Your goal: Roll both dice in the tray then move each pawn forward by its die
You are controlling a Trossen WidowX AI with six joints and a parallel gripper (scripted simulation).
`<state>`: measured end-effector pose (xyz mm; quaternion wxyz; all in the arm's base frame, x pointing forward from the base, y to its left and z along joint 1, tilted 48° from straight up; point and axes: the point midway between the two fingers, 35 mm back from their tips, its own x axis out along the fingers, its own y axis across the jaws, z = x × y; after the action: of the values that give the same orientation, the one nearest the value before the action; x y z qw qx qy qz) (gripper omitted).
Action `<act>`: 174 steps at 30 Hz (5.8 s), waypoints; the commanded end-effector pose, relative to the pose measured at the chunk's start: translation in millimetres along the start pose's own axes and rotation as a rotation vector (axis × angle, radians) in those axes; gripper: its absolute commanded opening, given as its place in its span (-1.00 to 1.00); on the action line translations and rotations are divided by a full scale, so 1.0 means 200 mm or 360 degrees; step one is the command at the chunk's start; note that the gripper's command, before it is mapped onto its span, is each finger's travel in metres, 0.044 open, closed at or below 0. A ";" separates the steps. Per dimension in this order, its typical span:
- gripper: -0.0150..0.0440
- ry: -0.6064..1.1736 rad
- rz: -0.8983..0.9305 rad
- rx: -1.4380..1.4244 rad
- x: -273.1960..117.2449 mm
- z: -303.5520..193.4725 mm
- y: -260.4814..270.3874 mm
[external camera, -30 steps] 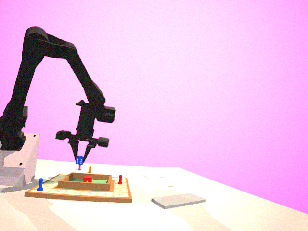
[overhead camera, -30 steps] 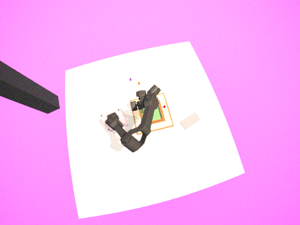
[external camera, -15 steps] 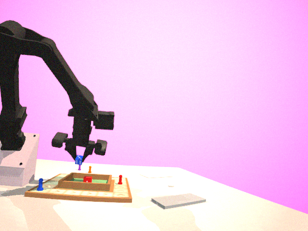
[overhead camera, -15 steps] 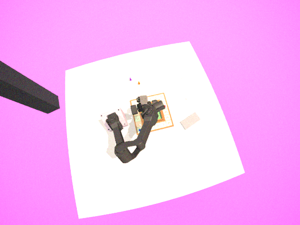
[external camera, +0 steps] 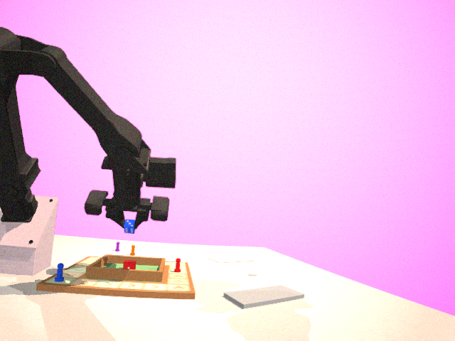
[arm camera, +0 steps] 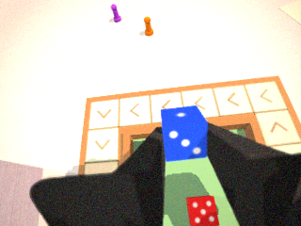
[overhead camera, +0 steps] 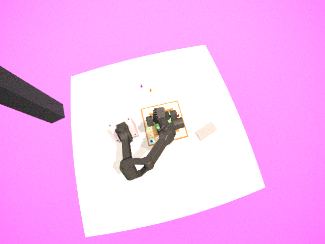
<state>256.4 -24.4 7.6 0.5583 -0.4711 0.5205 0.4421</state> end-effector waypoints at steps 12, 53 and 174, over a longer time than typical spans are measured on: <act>-0.49 -0.0016 -0.0009 -0.0013 -0.06 0.01 0.05; 1.00 -0.0019 -0.0008 -0.0013 -0.19 0.16 0.09; -0.49 0.1091 -0.0938 0.2061 -0.17 0.19 -0.63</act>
<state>385.2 -14.3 43.8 0.6229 -0.2850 0.6713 -0.2832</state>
